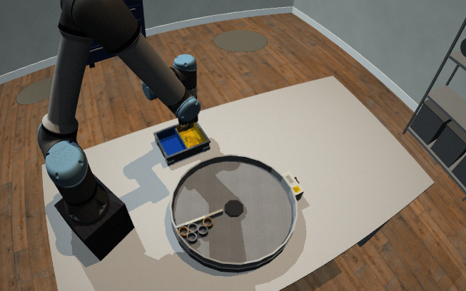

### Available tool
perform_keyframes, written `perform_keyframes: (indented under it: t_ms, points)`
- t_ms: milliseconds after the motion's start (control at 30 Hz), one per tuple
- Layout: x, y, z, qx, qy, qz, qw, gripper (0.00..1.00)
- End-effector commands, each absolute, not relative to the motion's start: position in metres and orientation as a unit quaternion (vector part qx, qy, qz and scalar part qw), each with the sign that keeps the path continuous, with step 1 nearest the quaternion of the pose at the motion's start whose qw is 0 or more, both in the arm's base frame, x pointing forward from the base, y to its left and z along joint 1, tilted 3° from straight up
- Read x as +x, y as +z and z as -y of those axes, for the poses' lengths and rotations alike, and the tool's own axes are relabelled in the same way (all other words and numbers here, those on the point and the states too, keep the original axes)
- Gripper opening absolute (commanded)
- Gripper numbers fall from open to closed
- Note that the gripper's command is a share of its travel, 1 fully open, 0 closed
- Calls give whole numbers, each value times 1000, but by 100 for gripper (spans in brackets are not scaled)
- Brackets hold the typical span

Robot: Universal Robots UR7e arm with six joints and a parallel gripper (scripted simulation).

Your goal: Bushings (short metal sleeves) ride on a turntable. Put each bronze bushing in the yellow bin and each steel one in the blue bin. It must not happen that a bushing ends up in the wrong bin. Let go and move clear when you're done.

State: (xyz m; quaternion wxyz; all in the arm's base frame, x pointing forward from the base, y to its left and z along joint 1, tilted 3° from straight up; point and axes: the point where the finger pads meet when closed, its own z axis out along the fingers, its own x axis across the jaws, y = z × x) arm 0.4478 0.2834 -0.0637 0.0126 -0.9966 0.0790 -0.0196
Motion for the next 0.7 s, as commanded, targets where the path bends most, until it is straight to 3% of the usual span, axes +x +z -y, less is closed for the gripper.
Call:
perform_keyframes:
  t_ms: [0, 667]
  points:
    - [448, -66, -284, -997, -20, -79, 13, 0]
    - [449, -78, -284, -997, -20, -79, 13, 0]
